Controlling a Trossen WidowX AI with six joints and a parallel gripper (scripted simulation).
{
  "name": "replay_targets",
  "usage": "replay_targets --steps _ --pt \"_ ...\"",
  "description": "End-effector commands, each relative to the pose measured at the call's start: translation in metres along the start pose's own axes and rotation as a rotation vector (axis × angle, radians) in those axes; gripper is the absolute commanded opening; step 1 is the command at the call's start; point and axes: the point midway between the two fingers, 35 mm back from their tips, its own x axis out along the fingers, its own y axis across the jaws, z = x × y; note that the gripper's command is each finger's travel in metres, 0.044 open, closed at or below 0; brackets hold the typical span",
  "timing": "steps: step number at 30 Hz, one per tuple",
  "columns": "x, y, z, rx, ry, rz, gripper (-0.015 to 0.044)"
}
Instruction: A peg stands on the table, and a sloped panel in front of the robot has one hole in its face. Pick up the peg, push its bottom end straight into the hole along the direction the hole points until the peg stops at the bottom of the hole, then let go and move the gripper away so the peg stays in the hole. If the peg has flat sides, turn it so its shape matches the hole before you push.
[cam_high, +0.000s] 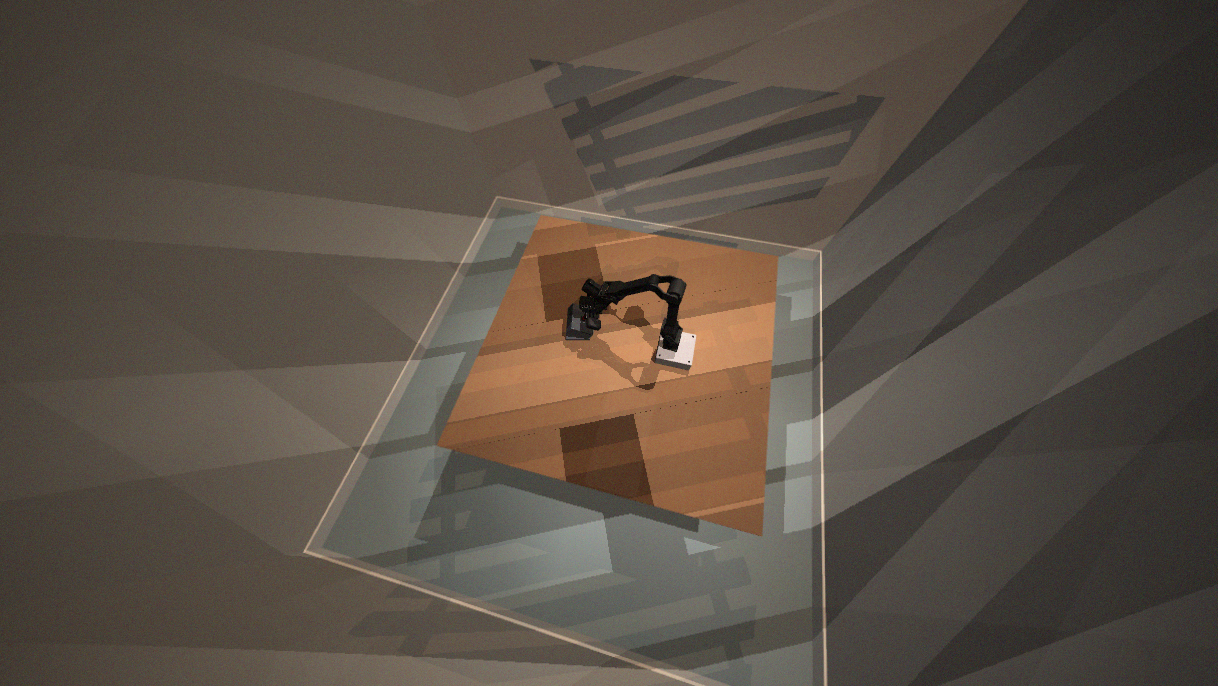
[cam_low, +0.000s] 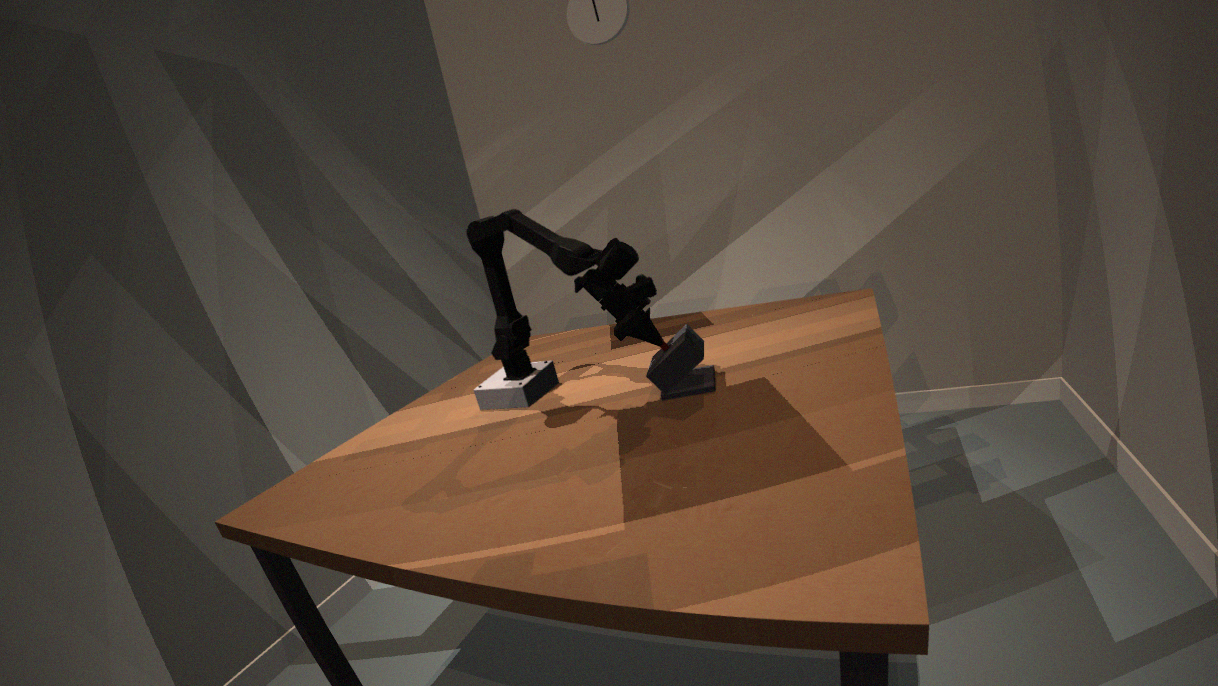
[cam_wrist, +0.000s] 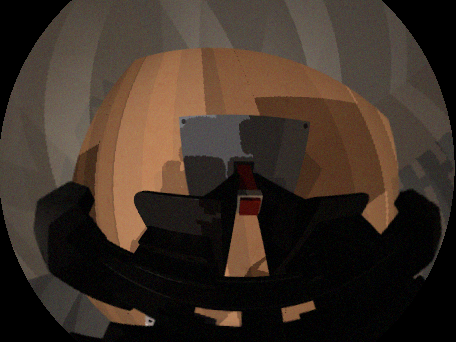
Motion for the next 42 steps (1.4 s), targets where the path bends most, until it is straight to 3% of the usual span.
replay_targets --steps 1,13,42 --pt "0.0 0.0 0.0 0.0 0.0 0.0 0.0131" --pt "-0.004 0.0 0.001 0.0 0.0 -0.001 0.044" --pt "-0.051 -0.002 0.002 0.003 0.0 -0.004 0.044"
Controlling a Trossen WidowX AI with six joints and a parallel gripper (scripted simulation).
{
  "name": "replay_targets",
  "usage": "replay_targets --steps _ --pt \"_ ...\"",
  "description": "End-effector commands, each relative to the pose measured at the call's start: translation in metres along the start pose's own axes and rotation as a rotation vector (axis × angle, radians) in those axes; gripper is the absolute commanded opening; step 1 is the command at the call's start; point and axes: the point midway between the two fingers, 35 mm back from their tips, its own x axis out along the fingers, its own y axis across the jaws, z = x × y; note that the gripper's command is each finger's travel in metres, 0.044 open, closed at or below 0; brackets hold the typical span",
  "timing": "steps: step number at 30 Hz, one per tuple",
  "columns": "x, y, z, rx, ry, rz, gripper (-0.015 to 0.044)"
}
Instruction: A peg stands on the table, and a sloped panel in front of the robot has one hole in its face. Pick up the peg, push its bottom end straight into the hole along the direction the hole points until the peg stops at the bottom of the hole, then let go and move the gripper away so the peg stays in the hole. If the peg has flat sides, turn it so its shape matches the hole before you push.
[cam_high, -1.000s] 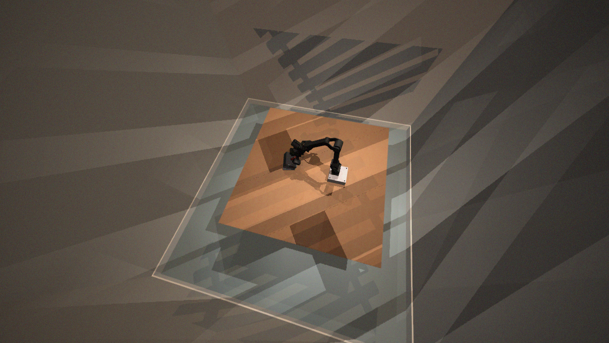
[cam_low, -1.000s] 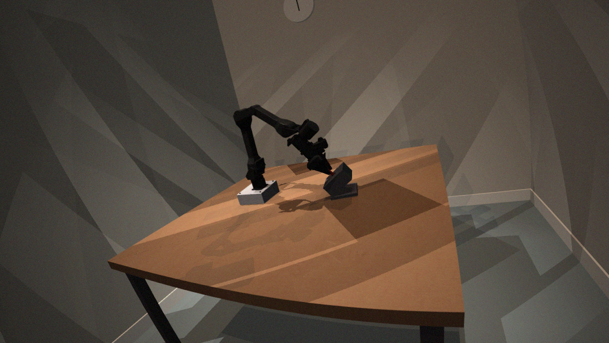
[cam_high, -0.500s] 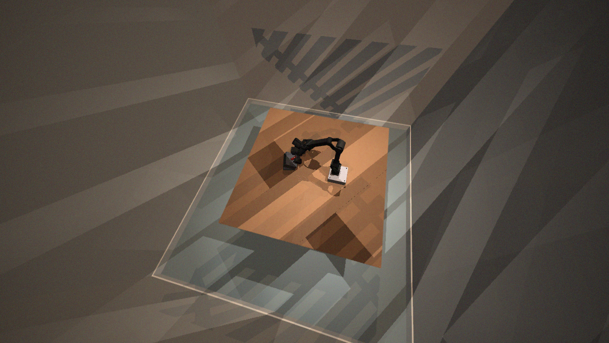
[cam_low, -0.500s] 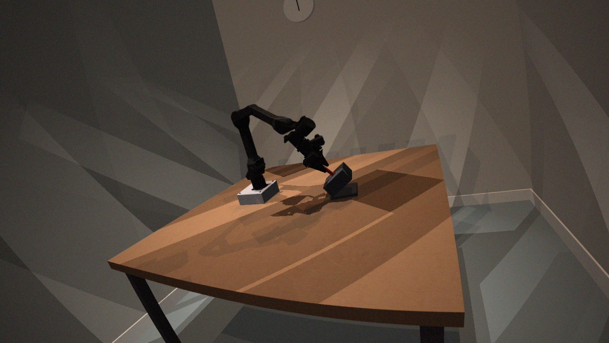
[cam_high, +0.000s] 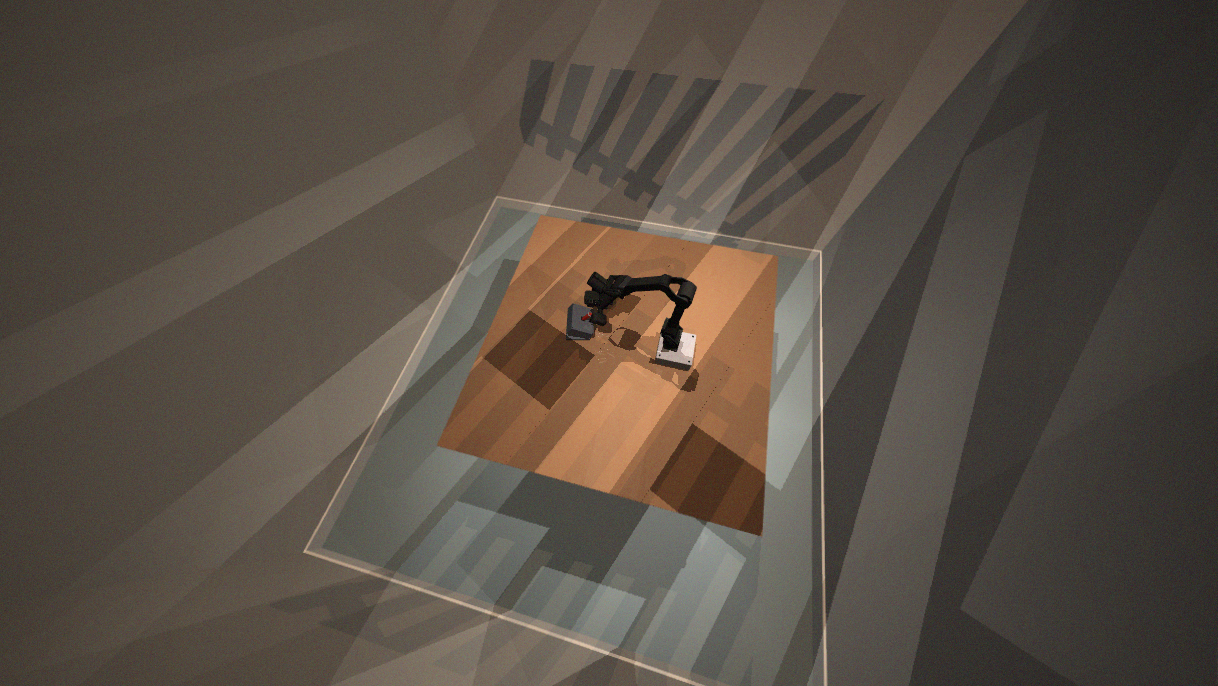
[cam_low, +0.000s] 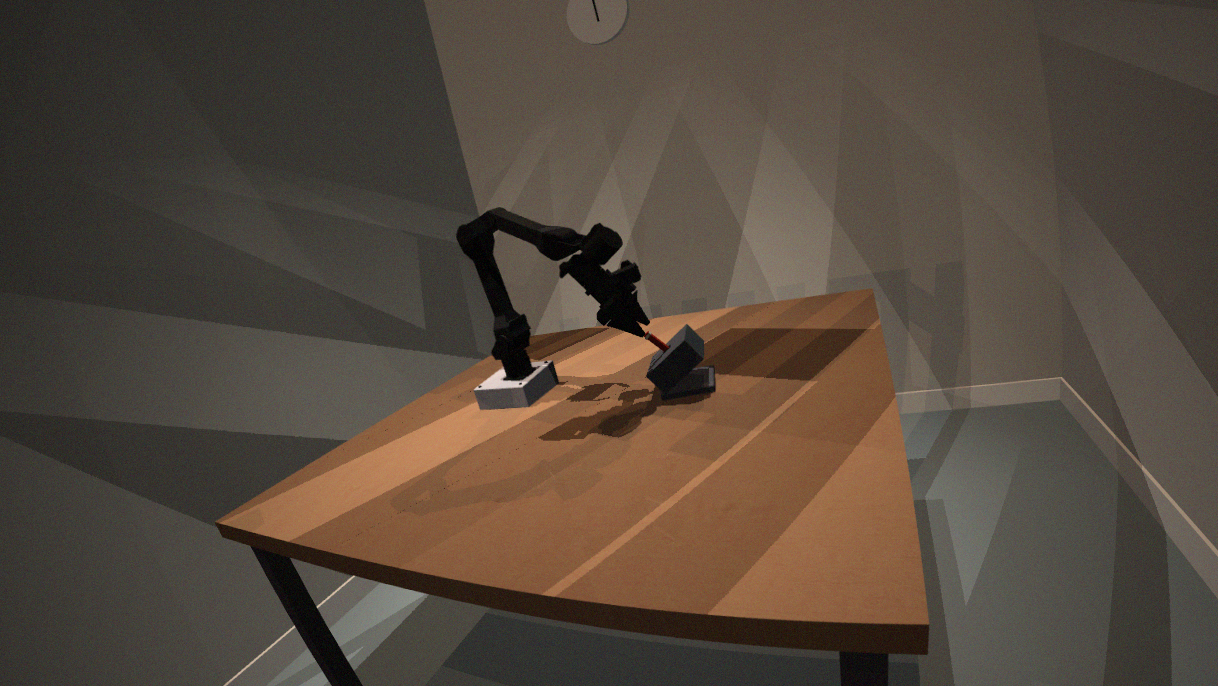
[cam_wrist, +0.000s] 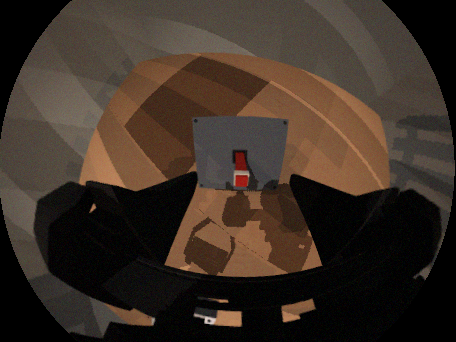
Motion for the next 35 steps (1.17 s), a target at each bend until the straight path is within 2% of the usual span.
replay_targets --steps 1,35 --pt "-0.009 0.0 0.003 -0.004 -0.011 0.0 0.044" --pt "-0.06 -0.001 -0.003 -0.002 -0.009 -0.003 0.044"
